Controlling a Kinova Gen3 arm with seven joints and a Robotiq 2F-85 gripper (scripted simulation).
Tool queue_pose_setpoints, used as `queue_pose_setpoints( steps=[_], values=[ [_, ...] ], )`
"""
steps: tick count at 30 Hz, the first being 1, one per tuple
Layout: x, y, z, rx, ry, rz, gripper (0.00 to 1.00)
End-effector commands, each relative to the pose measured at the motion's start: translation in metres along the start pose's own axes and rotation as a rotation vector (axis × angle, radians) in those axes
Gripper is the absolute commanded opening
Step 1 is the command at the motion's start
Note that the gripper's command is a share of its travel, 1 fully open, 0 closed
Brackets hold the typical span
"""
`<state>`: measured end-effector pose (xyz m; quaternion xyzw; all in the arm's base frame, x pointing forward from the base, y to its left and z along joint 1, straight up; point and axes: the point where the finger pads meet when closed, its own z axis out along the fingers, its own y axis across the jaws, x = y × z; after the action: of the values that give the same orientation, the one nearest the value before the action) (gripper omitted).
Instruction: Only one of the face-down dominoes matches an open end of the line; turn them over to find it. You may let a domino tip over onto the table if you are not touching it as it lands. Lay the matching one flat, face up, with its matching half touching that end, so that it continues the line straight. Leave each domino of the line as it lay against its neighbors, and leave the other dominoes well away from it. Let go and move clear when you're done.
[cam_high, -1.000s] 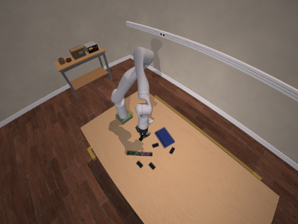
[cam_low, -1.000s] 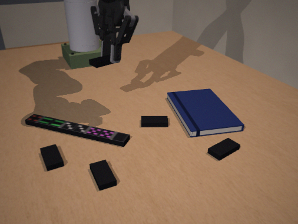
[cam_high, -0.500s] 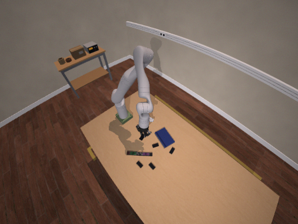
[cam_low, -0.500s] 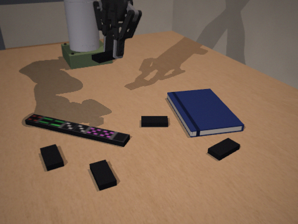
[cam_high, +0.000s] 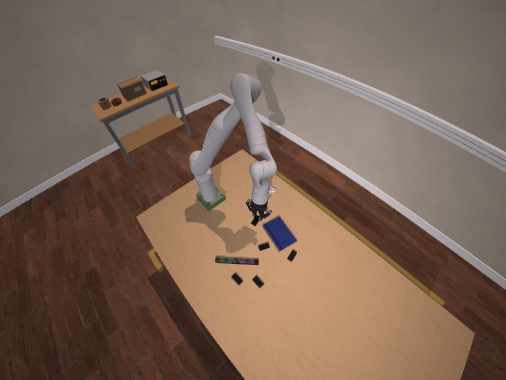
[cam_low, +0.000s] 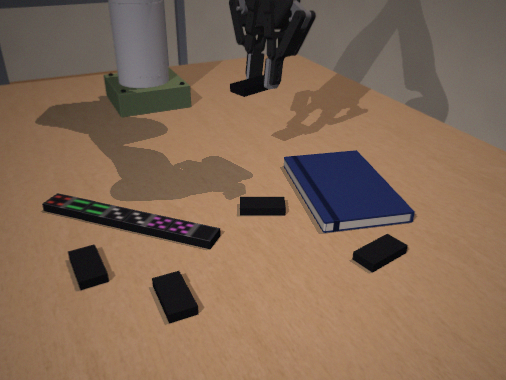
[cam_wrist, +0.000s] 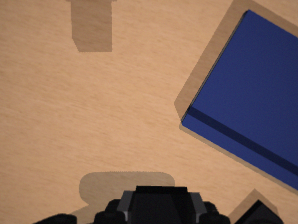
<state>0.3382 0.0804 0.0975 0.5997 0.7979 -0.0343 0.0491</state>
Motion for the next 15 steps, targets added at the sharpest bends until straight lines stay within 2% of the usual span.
queue_pose_setpoints(
  steps=[1, 2, 6, 9, 15],
  values=[
    [0.058, 0.008, -0.008, 0.006, -0.012, 0.009, 0.31],
    [0.058, 0.008, -0.008, 0.006, -0.012, 0.009, 0.31],
    [0.105, 0.004, -0.013, 0.007, -0.015, 0.008, 0.31],
    [0.128, 0.000, -0.016, 0.007, -0.018, 0.007, 0.31],
    [0.144, -0.004, -0.018, 0.006, -0.020, 0.006, 0.31]
  ],
)
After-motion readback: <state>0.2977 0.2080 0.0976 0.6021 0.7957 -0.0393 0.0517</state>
